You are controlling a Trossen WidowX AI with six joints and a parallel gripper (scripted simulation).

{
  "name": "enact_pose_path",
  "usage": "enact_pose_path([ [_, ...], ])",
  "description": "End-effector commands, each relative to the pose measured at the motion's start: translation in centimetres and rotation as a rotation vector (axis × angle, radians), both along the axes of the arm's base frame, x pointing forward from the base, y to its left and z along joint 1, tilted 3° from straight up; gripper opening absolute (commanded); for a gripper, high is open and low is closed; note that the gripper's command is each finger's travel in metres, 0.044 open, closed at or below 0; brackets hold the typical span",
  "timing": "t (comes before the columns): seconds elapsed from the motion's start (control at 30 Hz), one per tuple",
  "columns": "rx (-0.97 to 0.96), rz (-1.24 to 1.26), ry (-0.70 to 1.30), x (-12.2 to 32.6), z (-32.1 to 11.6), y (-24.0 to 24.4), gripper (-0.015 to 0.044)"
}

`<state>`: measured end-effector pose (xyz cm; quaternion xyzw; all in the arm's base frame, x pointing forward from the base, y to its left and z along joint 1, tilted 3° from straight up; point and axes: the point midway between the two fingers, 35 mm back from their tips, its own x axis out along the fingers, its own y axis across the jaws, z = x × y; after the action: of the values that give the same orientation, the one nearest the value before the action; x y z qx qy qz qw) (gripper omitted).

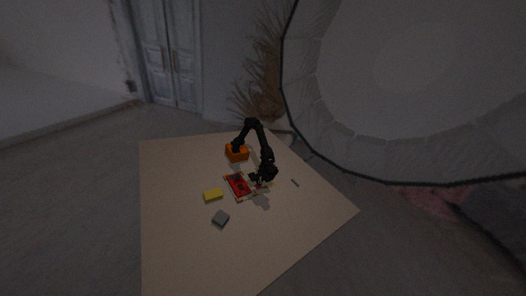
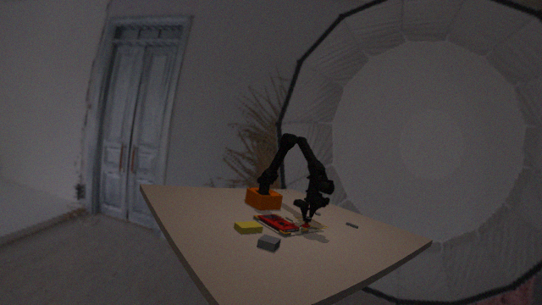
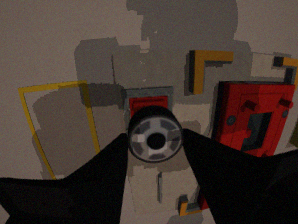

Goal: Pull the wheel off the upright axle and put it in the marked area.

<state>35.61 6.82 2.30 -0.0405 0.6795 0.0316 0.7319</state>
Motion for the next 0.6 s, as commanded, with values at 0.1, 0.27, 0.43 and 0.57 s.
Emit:
enact_pose_path([
  [0.1, 0.001, 0.001, -0.002, 0.00, 0.45, 0.01, 0.0000],
  [0.27, 0.002, 0.002, -0.003, -0.01, 0.62, 0.01, 0.0000],
  [0.43, 0.002, 0.002, -0.003, -0.02, 0.78, 0.01, 0.0000],
  [0.57, 0.002, 0.002, -0.003, -0.03, 0.91, 0.01, 0.0000],
])
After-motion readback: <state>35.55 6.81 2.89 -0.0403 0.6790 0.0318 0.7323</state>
